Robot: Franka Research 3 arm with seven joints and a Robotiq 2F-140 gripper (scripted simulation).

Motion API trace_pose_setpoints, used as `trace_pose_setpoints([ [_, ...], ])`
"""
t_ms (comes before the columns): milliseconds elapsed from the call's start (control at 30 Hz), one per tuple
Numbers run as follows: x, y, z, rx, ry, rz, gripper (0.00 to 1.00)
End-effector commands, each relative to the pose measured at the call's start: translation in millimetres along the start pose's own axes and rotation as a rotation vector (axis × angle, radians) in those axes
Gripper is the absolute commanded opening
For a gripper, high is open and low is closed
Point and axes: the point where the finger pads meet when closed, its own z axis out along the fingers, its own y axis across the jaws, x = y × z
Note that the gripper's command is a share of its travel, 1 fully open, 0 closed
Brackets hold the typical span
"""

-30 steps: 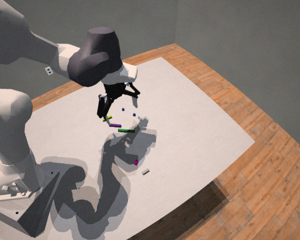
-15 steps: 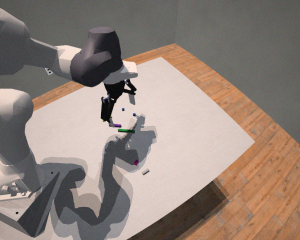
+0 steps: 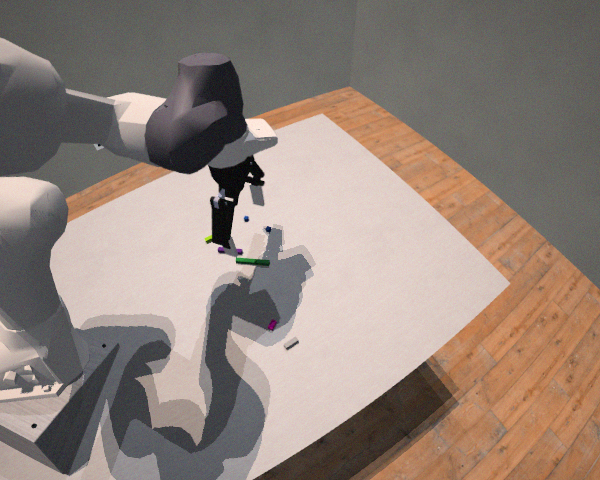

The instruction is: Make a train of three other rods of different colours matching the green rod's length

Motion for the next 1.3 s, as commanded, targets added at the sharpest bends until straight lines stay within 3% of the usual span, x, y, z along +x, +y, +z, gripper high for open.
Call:
trace_pose_setpoints([
  [0,1.3,4.0,1.5,-0.013,-0.008,-0.167,1.0],
  [1267,4.2,0.1,1.4,-0.01,-0.011,-0.816,1.0],
])
